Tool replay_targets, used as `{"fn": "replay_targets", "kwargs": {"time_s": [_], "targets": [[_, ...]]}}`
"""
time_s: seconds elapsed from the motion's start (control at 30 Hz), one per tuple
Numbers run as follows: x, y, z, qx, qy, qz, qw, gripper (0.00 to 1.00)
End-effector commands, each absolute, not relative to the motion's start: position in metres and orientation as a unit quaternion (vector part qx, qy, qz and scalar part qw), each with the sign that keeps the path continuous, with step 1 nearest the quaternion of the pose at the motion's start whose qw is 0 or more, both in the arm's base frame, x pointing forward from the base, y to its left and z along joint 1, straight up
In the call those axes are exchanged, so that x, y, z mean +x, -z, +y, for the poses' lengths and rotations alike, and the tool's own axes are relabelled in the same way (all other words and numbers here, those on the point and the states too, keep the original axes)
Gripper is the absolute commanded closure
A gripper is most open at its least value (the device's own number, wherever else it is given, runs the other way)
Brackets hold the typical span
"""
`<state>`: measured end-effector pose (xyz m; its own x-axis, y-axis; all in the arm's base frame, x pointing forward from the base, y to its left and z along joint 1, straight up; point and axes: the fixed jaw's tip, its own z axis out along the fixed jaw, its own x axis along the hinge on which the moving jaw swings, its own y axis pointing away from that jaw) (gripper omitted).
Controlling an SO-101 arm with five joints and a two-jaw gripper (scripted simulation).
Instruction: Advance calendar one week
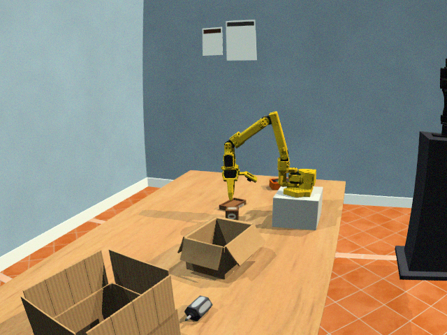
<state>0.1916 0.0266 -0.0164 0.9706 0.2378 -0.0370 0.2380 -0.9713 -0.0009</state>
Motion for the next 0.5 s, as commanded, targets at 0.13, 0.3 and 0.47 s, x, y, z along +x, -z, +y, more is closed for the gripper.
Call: {"fn": "replay_targets", "kwargs": {"time_s": [0.13,0.3,0.47], "targets": [[0.1945,0.0122,0.0289,0.993,0.010,0.118,0.001,0.64],[0.1946,0.0122,0.0289,0.993,0.009,0.118,0.001,0.64],[0.1982,0.0074,0.0296,0.993,-0.005,0.118,0.000,0.64]]}}
